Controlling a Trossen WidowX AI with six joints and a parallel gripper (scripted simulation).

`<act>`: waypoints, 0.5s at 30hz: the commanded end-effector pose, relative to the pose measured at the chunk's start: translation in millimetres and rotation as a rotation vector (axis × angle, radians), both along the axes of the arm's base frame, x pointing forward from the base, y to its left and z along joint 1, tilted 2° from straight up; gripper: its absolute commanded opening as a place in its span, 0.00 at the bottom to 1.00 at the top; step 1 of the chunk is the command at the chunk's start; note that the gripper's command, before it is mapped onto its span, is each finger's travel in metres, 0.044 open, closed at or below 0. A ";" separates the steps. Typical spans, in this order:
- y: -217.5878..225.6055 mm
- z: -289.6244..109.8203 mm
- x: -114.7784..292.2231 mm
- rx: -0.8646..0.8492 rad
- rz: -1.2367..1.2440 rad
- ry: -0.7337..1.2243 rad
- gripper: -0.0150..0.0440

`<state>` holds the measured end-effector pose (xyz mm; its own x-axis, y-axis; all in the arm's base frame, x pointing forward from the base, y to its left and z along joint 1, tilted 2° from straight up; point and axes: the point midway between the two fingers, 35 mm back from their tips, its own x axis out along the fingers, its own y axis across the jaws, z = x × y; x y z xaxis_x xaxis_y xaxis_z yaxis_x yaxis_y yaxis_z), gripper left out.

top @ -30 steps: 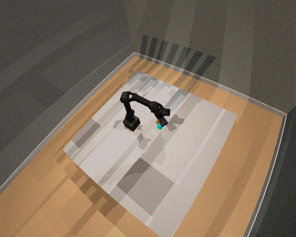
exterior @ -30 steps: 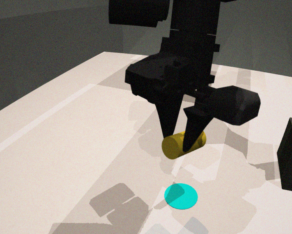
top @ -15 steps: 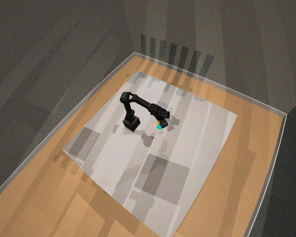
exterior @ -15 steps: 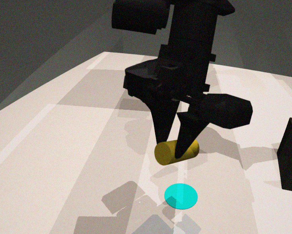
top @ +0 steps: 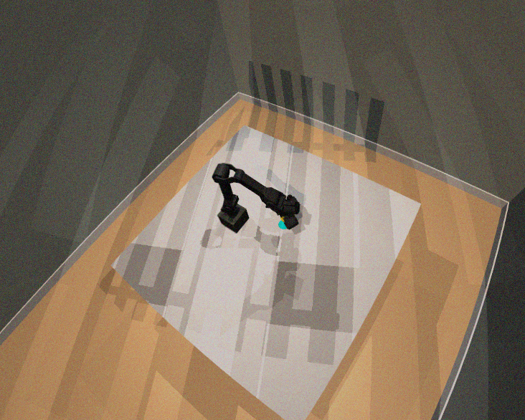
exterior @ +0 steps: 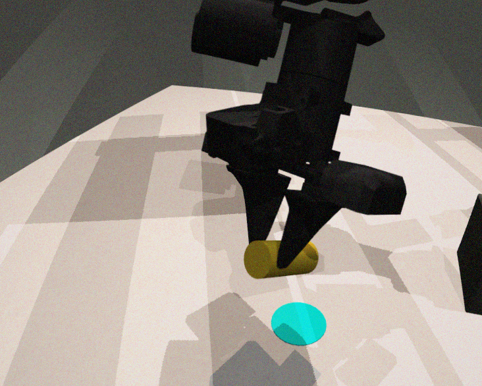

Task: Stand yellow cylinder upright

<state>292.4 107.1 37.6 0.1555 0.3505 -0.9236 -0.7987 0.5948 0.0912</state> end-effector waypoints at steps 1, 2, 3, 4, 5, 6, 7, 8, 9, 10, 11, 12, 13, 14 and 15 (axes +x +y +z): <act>0.6 -1.8 1.1 0.030 -0.001 -0.010 0.43; 0.6 -2.2 1.5 0.037 -0.003 -0.013 0.43; 0.5 -2.6 2.0 0.043 -0.004 -0.016 0.43; 0.5 -3.0 2.4 0.050 -0.006 -0.019 0.43; 0.4 -3.4 2.8 0.057 -0.008 -0.022 0.43; 0.3 -3.8 3.2 0.064 -0.009 -0.025 0.43; 0.2 -4.2 3.6 0.070 -0.011 -0.028 0.43; 0.2 -4.5 4.0 0.077 -0.012 -0.032 0.43; 0.1 -4.9 4.3 0.084 -0.014 -0.035 0.43; 0.0 -5.2 4.7 0.091 -0.016 -0.038 0.43; -0.1 -5.6 5.1 0.097 -0.017 -0.041 0.43; -0.2 -5.9 5.4 0.104 -0.018 -0.044 0.43; -0.3 -6.2 5.8 0.110 -0.020 -0.047 0.43; -0.5 -6.5 6.1 0.117 -0.021 -0.051 0.43; -0.6 -6.8 6.5 0.124 -0.023 -0.054 0.43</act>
